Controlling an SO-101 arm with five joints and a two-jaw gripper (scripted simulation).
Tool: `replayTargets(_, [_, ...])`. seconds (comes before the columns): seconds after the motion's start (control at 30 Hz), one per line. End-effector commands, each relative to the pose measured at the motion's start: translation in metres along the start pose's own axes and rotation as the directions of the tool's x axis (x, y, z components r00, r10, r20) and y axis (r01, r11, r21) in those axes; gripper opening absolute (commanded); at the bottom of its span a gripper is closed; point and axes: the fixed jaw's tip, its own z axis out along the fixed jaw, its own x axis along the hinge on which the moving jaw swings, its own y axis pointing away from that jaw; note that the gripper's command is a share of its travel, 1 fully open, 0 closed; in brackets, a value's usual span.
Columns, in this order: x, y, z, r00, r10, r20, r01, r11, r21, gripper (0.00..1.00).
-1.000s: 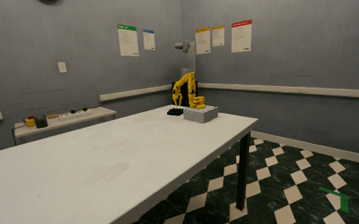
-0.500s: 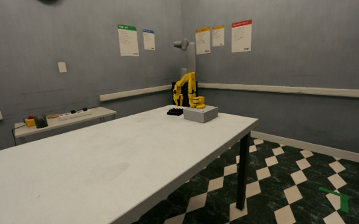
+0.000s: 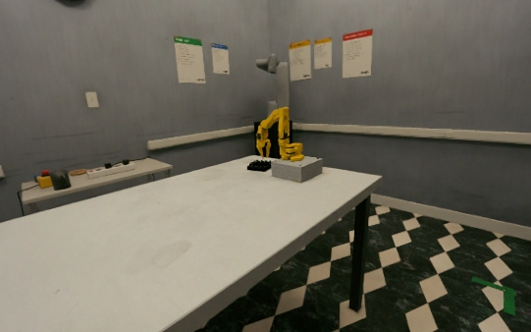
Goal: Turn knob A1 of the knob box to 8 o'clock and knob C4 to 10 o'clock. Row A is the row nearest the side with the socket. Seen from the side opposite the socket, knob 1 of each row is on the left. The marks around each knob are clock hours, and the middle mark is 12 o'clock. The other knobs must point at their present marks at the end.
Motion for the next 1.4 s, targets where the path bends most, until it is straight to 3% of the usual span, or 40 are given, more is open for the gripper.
replayTargets(0.0, [0.001,-0.002,0.002,1.0,0.013,-0.001,-0.013,1.0,0.0,0.1])
replayTargets(0.57, [0.001,-0.002,0.014,1.0,0.013,-0.001,-0.013,1.0,0.0,0.1])
replayTargets(1.37, [0.001,-0.002,0.014,1.0,0.013,-0.001,-0.013,1.0,-0.001,0.1])
